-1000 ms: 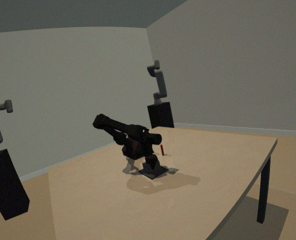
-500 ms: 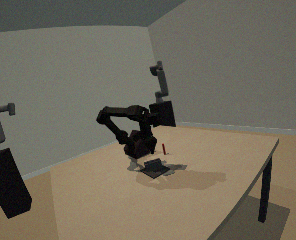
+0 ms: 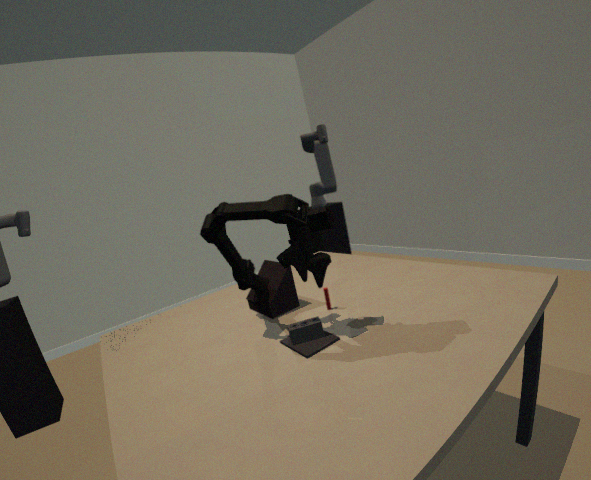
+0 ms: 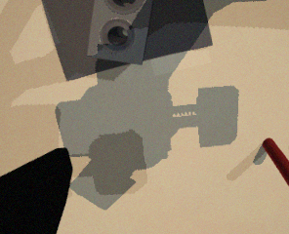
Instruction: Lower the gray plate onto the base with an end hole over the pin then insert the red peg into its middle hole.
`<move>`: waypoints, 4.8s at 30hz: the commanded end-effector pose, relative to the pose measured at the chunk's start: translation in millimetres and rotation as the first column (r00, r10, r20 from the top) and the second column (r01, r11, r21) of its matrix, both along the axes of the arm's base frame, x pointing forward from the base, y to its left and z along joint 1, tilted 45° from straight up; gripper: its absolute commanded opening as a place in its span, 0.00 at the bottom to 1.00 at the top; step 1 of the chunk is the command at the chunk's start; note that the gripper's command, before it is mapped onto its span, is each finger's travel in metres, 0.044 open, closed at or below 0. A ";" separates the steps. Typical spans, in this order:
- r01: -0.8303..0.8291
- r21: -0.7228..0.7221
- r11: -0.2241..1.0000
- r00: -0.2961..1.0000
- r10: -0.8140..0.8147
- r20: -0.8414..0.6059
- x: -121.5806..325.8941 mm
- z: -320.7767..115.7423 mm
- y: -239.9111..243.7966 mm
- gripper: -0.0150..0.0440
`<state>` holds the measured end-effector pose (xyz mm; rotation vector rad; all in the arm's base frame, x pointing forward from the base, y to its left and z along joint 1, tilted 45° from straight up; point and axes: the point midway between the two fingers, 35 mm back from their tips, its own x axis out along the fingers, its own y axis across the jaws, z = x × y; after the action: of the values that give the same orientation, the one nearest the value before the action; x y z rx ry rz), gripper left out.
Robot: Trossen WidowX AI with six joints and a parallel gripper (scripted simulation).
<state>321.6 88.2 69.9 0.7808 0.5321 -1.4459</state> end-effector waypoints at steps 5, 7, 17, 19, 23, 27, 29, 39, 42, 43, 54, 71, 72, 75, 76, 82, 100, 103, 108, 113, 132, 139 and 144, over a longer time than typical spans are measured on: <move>-0.358 0.011 0.934 0.870 0.338 -0.359 -77.8 -73.2 62.0 1.00; -0.414 0.018 0.910 0.826 0.384 -0.412 -92.0 -82.9 68.5 1.00; -0.421 0.018 0.907 0.821 0.389 -0.418 -90.9 -109.9 46.3 1.00; -0.421 0.018 0.907 0.821 0.389 -0.418 -90.7 -110.9 45.6 1.00; -0.421 0.018 0.907 0.821 0.389 -0.418 -89.1 -121.7 36.9 1.00; -0.421 0.018 0.907 0.821 0.389 -0.418 -88.9 -122.5 36.2 1.00; -0.421 0.018 0.907 0.821 0.389 -0.417 -88.5 -124.7 34.3 1.00; -0.421 0.018 0.907 0.821 0.389 -0.417 -86.7 -136.7 23.7 1.00; -0.421 0.018 0.907 0.821 0.389 -0.417 -86.3 -140.1 20.4 1.00; -0.421 0.018 0.907 0.821 0.389 -0.417 -86.2 -141.3 19.3 1.00; -0.421 0.017 0.907 0.821 0.389 -0.417 -85.4 -153.7 7.2 1.00; -0.421 0.015 0.907 0.822 0.388 -0.417 -85.4 -161.7 -1.1 0.64; -0.421 0.015 0.907 0.822 0.388 -0.417 -85.4 -161.7 -1.1 0.60; -0.421 0.015 0.907 0.822 0.388 -0.417 -85.4 -161.7 -1.1 0.47; -0.421 0.015 0.907 0.822 0.388 -0.417 -85.4 -161.7 -1.1 0.42; -0.421 0.015 0.907 0.822 0.388 -0.417 -85.4 -161.7 -1.1 0.29; -0.422 0.020 0.907 0.821 0.391 -0.416 -83.6 -139.5 25.1 0.25; -0.422 0.020 0.906 0.821 0.391 -0.416 -83.4 -133.3 32.0 0.25; -0.422 0.021 0.906 0.821 0.391 -0.416 -83.4 -122.5 43.5 0.25; -0.422 0.021 0.907 0.821 0.391 -0.417 -83.9 -111.4 54.9 0.25; -0.431 0.031 0.902 0.814 0.403 -0.418 -53.8 -86.6 35.4 0.25; -0.432 0.035 0.901 0.814 0.406 -0.416 -40.8 -74.3 25.5 0.25; -0.432 0.037 0.901 0.814 0.407 -0.415 -31.9 -65.4 17.7 0.25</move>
<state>283.9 109.6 -1.6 0.2681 0.9260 -1.2026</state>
